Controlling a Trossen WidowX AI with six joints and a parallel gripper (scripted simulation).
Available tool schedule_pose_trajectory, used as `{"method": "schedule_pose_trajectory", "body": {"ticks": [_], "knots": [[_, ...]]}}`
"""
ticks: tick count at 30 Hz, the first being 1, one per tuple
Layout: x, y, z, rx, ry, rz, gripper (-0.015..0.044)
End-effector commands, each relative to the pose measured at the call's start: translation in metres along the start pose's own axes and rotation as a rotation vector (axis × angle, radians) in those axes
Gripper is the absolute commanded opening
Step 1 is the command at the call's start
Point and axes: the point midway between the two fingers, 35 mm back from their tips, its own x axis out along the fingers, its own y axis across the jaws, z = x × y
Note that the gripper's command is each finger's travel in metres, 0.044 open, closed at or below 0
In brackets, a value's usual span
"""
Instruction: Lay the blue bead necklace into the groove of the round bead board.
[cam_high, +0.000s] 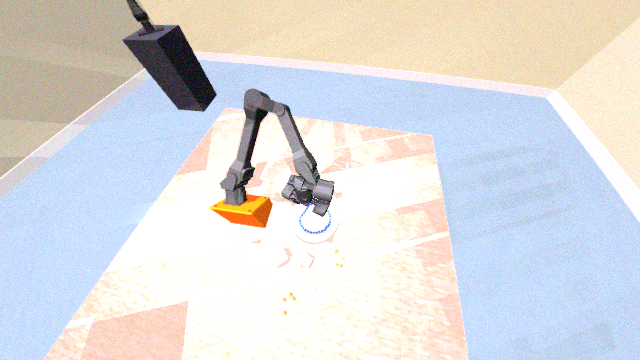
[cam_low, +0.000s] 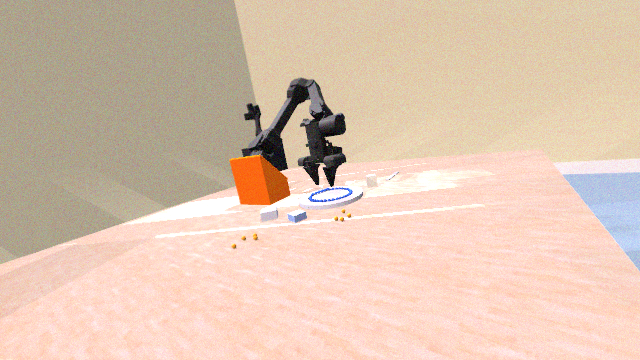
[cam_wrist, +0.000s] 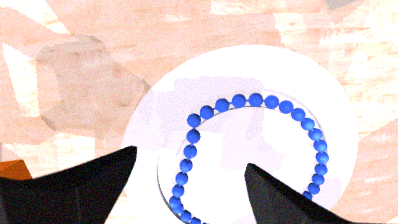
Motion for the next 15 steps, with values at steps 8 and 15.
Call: {"method": "schedule_pose_trajectory", "body": {"ticks": [8,15], "knots": [[-0.022,0.006,-0.05,-0.103,-0.001,0.003,0.012],[-0.005,0.006,-0.05,-0.103,-0.002,0.004,0.012]]}}
